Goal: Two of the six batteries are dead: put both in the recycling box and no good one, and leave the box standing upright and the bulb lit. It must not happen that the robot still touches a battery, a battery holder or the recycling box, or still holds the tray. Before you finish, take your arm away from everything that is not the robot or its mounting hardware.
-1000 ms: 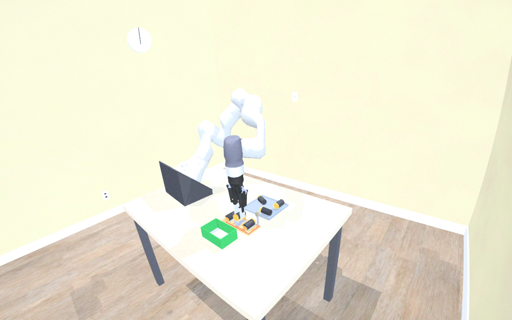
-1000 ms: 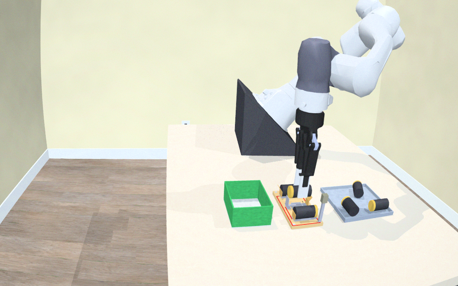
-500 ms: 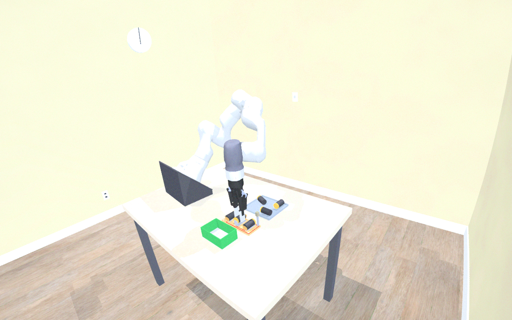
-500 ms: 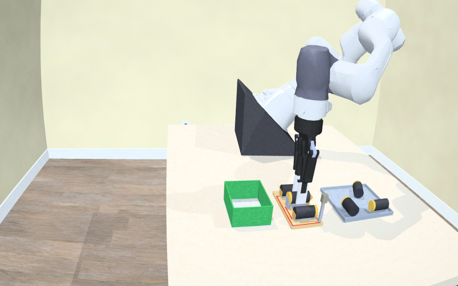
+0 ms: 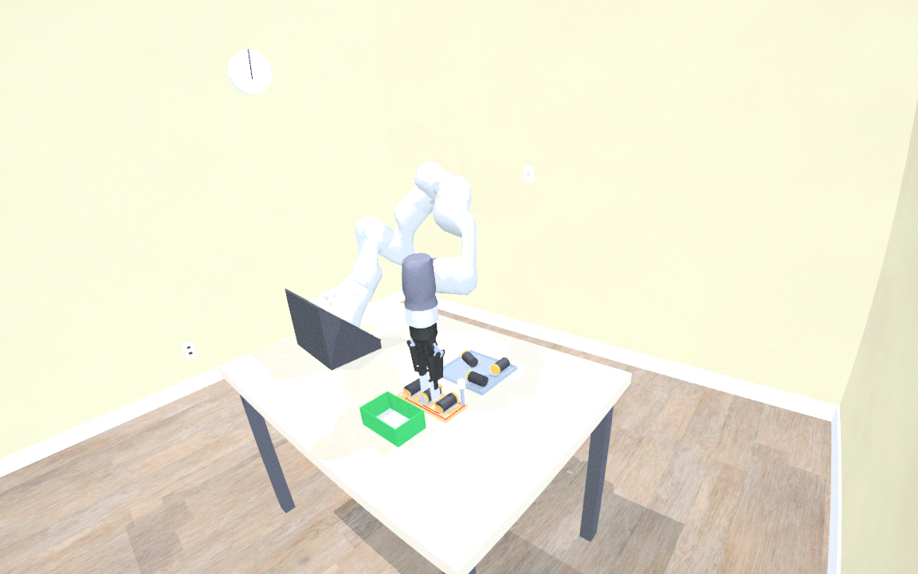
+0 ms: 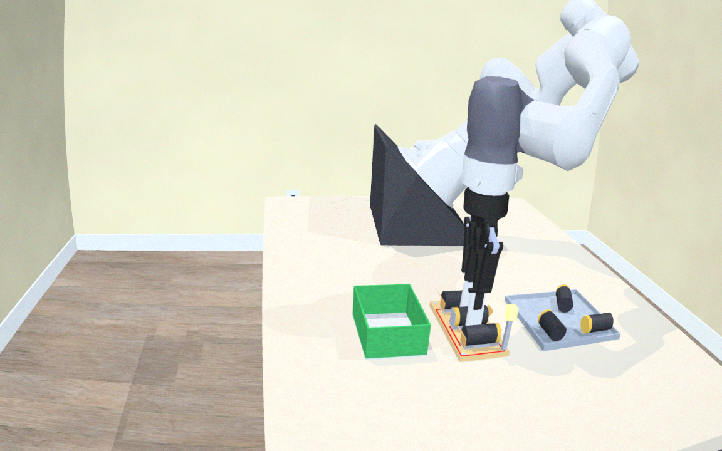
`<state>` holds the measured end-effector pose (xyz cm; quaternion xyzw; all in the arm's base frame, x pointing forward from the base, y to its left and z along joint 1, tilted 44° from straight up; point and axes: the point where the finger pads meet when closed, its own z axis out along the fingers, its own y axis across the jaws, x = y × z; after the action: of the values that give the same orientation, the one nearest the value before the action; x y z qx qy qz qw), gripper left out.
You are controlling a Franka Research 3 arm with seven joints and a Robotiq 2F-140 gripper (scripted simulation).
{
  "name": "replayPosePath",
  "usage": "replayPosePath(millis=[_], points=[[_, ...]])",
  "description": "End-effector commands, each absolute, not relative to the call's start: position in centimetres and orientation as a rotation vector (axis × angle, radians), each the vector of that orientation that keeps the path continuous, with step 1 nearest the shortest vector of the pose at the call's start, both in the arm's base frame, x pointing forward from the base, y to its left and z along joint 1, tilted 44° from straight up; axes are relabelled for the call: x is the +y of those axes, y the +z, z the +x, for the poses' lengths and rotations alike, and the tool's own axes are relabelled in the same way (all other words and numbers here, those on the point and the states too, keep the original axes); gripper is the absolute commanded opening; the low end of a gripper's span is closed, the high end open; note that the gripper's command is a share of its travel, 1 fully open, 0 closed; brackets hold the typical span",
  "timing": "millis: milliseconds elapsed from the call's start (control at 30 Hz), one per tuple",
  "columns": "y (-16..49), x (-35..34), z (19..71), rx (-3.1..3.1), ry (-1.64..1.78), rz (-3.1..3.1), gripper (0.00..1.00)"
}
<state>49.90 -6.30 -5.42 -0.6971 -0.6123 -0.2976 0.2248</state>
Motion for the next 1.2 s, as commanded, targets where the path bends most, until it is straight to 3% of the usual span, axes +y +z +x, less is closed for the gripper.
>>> replayPosePath(millis=[0, 233, 267, 1167], points=[[-5.47, -6.24, 50.11, -1.695, -0.827, -1.922, 0.16], [-5.47, -6.24, 50.11, -1.695, -0.827, -1.922, 0.16], [-5.47, -6.24, 50.11, -1.695, -0.827, -1.922, 0.29], [-4.65, -7.01, 49.95, -1.695, -0.827, -1.922, 0.29]])
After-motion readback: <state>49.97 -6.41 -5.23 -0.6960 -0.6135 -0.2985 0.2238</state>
